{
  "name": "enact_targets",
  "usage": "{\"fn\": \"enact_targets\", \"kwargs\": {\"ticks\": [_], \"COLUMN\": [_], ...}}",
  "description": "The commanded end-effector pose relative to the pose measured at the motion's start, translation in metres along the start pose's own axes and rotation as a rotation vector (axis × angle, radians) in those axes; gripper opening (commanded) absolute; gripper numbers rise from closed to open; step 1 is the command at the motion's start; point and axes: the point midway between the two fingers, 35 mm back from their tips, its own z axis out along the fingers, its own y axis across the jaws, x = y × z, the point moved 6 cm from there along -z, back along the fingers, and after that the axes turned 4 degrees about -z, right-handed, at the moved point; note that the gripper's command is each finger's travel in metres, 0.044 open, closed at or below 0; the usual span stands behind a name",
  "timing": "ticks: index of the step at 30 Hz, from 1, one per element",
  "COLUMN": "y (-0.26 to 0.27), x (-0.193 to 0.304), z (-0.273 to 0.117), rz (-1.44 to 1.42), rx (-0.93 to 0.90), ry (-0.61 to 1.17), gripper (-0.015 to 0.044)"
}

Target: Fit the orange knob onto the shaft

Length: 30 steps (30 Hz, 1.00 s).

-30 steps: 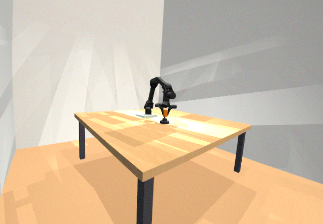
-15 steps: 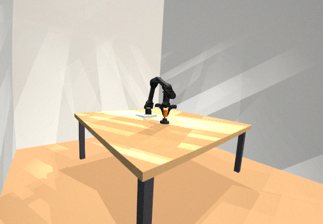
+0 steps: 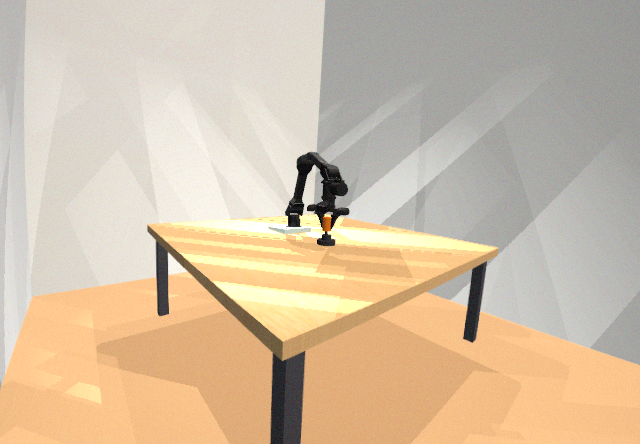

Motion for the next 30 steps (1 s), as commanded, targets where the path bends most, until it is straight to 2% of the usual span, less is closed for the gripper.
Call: {"fn": "enact_targets", "kwargs": {"ticks": [1, 30], "y": [-0.0012, 0.0059], "x": [0.0006, -0.0049], "z": [-0.0013, 0.0014], "rz": [0.022, 0.022], "rx": [-0.005, -0.005], "ry": [-0.006, -0.007], "gripper": [0.0, 0.0]}}
